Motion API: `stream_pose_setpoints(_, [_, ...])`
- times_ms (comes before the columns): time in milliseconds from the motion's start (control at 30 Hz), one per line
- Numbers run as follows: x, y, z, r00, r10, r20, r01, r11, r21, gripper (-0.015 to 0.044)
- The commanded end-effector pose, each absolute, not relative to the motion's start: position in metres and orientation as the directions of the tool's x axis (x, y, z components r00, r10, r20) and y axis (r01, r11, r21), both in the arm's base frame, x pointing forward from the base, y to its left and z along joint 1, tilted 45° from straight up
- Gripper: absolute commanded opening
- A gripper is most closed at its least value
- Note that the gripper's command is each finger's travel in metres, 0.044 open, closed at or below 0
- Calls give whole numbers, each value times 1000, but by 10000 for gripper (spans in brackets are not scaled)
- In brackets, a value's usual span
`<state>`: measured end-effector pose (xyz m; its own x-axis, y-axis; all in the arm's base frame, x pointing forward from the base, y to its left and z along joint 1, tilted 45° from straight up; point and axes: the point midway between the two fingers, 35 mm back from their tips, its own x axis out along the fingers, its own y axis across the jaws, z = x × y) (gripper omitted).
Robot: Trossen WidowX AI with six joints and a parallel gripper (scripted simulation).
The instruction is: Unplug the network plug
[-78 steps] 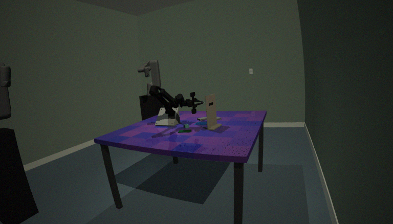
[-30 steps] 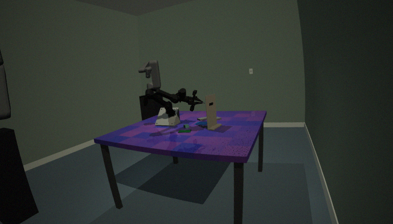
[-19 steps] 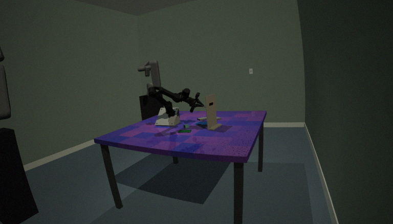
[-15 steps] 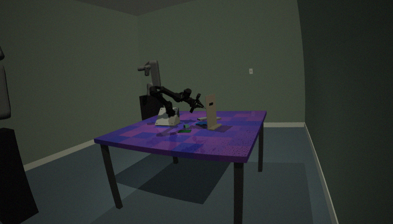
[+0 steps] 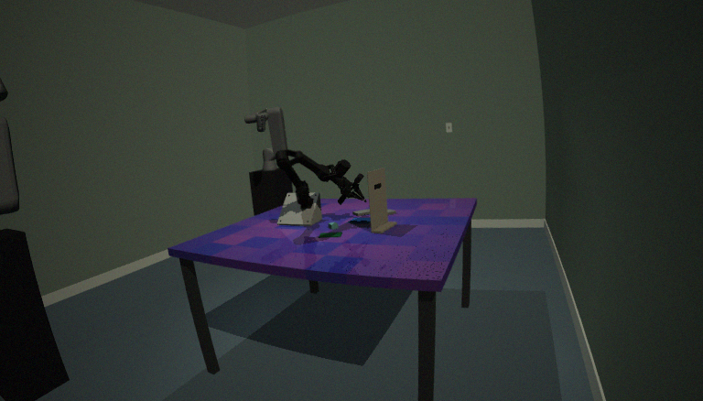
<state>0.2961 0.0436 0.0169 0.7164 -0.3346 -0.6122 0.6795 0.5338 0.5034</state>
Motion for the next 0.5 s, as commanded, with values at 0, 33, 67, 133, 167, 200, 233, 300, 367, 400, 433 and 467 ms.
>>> stream_pose_setpoints(0, [294, 43, 9, 688, -371, -624, 711, 519, 474, 0])
stream_pose_setpoints(33, [293, 42, 7, 679, -382, -627, 720, 516, 465, 0])
stream_pose_setpoints(67, [292, 41, 4, 670, -392, -630, 728, 513, 455, 0])
stream_pose_setpoints(133, [289, 40, 0, 653, -414, -635, 744, 506, 436, 0])
stream_pose_setpoints(167, [288, 39, -3, 644, -424, -636, 752, 503, 426, 0])
stream_pose_setpoints(200, [287, 39, -5, 636, -435, -638, 759, 500, 416, 0])
stream_pose_setpoints(233, [286, 38, -7, 628, -446, -638, 767, 497, 407, 0])
stream_pose_setpoints(300, [283, 37, -11, 611, -467, -639, 780, 491, 387, 0])
stream_pose_setpoints(367, [281, 35, -15, 595, -488, -638, 793, 485, 369, 0])
stream_pose_setpoints(400, [280, 35, -17, 588, -498, -637, 799, 483, 359, 0])
stream_pose_setpoints(433, [279, 34, -18, 581, -507, -636, 804, 480, 352, 0])
stream_pose_setpoints(467, [278, 34, -19, 578, -512, -635, 806, 479, 347, 0])
